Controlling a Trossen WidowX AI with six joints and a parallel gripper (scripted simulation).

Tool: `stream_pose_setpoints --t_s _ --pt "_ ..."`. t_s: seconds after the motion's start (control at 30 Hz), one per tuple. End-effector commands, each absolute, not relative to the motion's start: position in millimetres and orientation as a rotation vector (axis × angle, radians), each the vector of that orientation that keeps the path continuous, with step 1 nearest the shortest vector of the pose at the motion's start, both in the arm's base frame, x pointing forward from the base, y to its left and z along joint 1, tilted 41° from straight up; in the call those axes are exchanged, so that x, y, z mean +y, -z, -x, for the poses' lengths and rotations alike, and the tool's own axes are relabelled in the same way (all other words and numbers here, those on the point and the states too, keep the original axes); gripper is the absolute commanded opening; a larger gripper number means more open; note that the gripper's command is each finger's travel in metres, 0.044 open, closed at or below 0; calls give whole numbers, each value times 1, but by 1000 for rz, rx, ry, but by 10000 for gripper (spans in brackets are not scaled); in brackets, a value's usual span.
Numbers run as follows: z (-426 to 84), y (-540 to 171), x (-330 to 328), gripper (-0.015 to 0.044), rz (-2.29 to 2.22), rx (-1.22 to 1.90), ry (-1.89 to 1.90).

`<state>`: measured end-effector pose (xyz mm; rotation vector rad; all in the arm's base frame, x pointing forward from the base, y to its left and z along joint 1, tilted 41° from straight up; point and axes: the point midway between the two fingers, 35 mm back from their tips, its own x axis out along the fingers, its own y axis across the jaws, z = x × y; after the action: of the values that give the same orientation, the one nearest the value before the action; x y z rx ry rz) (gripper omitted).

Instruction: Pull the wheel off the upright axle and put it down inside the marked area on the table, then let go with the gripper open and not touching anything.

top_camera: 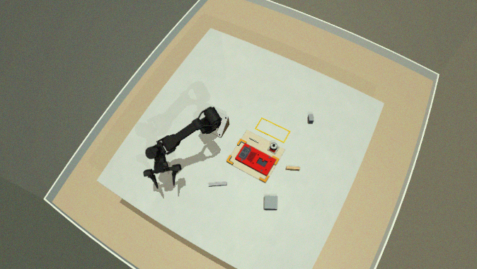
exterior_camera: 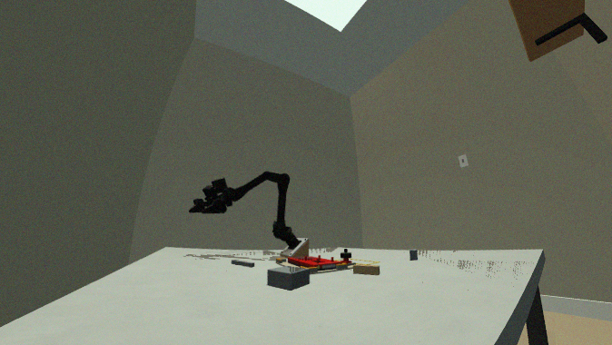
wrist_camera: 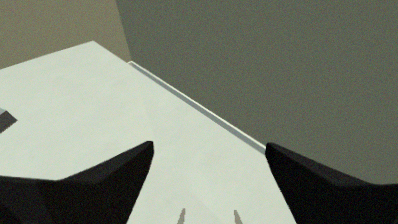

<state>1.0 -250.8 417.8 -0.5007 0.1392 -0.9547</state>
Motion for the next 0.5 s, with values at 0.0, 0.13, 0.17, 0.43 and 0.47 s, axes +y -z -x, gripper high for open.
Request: stream_pose_setpoints --t_s 0.0,0.13,0.17,0.43,0.47 --pt "-1 -418 -251 374 497 137 954" --pt "-13 -414 -265 300 417 101 928" --pt "-19 -412 -271 300 380 88 915" --pt "-93 -376 -317 300 -4 72 791" --pt "-105 -369 -321 300 -57 83 774"
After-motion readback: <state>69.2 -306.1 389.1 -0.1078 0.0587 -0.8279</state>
